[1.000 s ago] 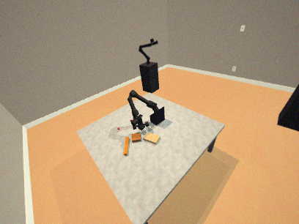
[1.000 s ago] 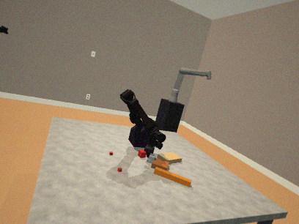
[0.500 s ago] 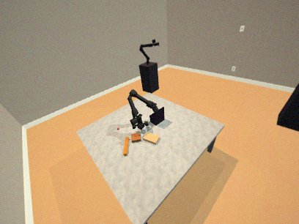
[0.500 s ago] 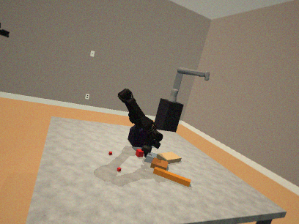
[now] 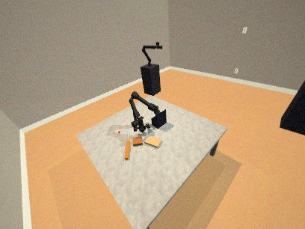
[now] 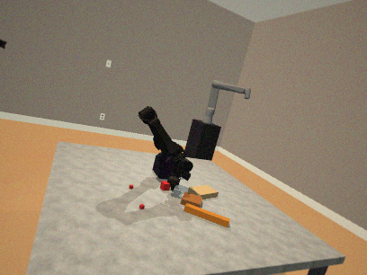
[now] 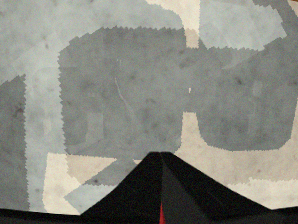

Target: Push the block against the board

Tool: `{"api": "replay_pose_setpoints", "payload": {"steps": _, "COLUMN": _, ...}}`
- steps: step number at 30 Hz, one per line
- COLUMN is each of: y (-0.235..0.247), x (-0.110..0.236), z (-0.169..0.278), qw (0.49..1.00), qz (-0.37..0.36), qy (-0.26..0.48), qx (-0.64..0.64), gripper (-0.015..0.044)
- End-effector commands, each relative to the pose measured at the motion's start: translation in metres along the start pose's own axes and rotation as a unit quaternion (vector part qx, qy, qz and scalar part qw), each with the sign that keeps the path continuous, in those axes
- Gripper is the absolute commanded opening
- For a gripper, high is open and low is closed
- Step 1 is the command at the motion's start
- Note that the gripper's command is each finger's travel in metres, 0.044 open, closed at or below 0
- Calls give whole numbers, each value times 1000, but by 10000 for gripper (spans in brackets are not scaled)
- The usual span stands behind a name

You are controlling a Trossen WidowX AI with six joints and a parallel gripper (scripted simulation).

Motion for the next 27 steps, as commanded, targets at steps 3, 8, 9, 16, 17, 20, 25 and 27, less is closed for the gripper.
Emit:
{"api": "replay_pose_setpoints", "payload": {"steps": 3, "y": -1, "x": 0, "z": 5, "qw": 1000, "qz": 2, "qy": 1, "qx": 1, "gripper": 0}}
{"api": "replay_pose_setpoints", "payload": {"steps": 8, "y": -2, "x": 0, "z": 9, "qw": 1000, "qz": 2, "qy": 1, "qx": 1, "gripper": 0}}
{"api": "replay_pose_setpoints", "payload": {"steps": 9, "y": -2, "x": 0, "z": 10, "qw": 1000, "qz": 2, "qy": 1, "qx": 1, "gripper": 0}}
{"api": "replay_pose_setpoints", "payload": {"steps": 16, "y": -3, "x": 0, "z": 16, "qw": 1000, "qz": 2, "qy": 1, "qx": 1, "gripper": 0}}
{"api": "replay_pose_setpoints", "payload": {"steps": 17, "y": -3, "x": 0, "z": 17, "qw": 1000, "qz": 2, "qy": 1, "qx": 1, "gripper": 0}}
{"api": "replay_pose_setpoints", "payload": {"steps": 20, "y": -3, "x": 0, "z": 19, "qw": 1000, "qz": 2, "qy": 2, "qx": 1, "gripper": 0}}
{"api": "replay_pose_setpoints", "payload": {"steps": 25, "y": -4, "x": 0, "z": 23, "qw": 1000, "qz": 2, "qy": 2, "qx": 1, "gripper": 0}}
{"api": "replay_pose_setpoints", "payload": {"steps": 27, "y": -4, "x": 0, "z": 25, "qw": 1000, "qz": 2, "qy": 2, "qx": 1, "gripper": 0}}
Point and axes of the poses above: the point midway between the two fingers, 35 mm back from their tips, its own x axis back along the fingers, its own y axis across the jaws, z = x × y, the point moved 1 cm from there along x, back along the fingers, and after that the axes turned 13 degrees about -x, right-handed, at the moved point
